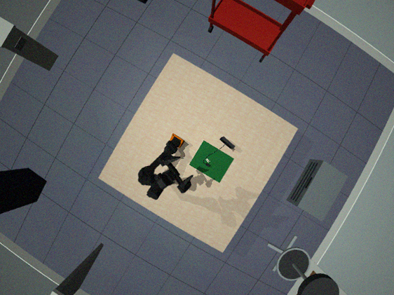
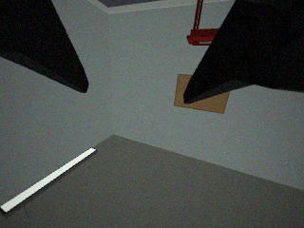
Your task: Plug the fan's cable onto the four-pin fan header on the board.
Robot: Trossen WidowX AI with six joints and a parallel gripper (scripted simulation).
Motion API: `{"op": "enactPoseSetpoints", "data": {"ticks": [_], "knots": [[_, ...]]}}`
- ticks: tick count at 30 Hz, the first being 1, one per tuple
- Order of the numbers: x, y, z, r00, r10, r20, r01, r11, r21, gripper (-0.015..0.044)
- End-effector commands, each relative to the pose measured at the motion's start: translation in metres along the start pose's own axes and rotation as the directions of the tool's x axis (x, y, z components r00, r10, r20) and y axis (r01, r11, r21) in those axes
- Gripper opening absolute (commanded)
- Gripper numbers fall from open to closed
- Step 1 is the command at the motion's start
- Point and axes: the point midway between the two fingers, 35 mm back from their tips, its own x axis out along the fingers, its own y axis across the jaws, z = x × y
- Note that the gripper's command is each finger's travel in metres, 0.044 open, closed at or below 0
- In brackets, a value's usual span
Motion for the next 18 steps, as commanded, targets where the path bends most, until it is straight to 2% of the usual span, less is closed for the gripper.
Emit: {"op": "enactPoseSetpoints", "data": {"ticks": [1,5,9,13,18], "knots": [[0.014,-0.031,-0.054,0.978,-0.094,-0.187,0.109,0.992,0.071,0.0440],[0.019,-0.061,-0.114,0.903,-0.177,-0.391,0.244,0.961,0.127,0.0440],[0.013,-0.088,-0.176,0.773,-0.238,-0.588,0.395,0.906,0.152,0.0440],[-0.005,-0.111,-0.234,0.599,-0.273,-0.753,0.541,0.831,0.129,0.0440],[-0.044,-0.135,-0.303,0.314,-0.276,-0.909,0.702,0.712,0.026,0.0440]]}}
